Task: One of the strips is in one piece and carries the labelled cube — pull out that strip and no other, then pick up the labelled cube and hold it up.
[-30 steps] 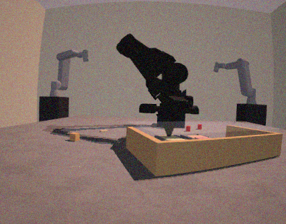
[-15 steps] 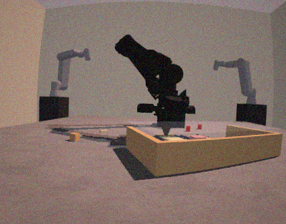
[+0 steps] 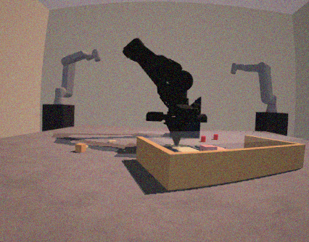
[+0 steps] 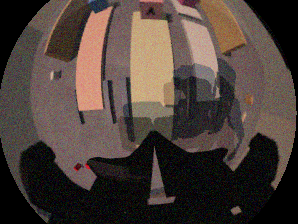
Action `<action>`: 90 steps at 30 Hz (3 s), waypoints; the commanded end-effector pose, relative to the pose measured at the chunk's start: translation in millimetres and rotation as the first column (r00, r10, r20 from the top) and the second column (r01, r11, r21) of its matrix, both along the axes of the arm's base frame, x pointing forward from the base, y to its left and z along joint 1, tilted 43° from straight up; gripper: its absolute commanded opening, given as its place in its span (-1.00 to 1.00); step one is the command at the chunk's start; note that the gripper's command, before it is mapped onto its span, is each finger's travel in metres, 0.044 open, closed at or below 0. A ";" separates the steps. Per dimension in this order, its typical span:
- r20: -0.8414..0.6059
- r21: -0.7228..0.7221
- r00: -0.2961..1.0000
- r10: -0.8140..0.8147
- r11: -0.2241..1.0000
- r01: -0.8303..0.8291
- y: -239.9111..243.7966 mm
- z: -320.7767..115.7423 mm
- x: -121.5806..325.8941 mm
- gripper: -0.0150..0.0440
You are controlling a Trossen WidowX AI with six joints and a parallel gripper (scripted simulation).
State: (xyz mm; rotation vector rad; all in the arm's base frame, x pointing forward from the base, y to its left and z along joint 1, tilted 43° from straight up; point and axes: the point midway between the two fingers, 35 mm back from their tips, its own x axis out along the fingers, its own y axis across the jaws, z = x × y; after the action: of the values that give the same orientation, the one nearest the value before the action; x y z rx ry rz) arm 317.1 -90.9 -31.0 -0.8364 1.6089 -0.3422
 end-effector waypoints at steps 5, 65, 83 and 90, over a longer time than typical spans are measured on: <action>-0.024 -0.007 1.000 -0.010 1.000 0.010 -7.9 0.5 -18.0 -0.49; -0.030 -0.009 0.999 -0.010 1.000 0.010 -28.9 23.3 -100.1 -0.49; -0.030 -0.009 0.999 -0.010 1.000 0.010 -28.9 23.4 -100.4 -0.49; -0.030 -0.009 0.999 -0.010 1.000 0.010 -28.9 23.4 -100.4 -0.49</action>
State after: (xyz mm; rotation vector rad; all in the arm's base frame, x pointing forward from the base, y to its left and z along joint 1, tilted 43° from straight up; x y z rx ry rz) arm 225.9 -115.5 -5.6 -0.8423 1.6114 -0.3385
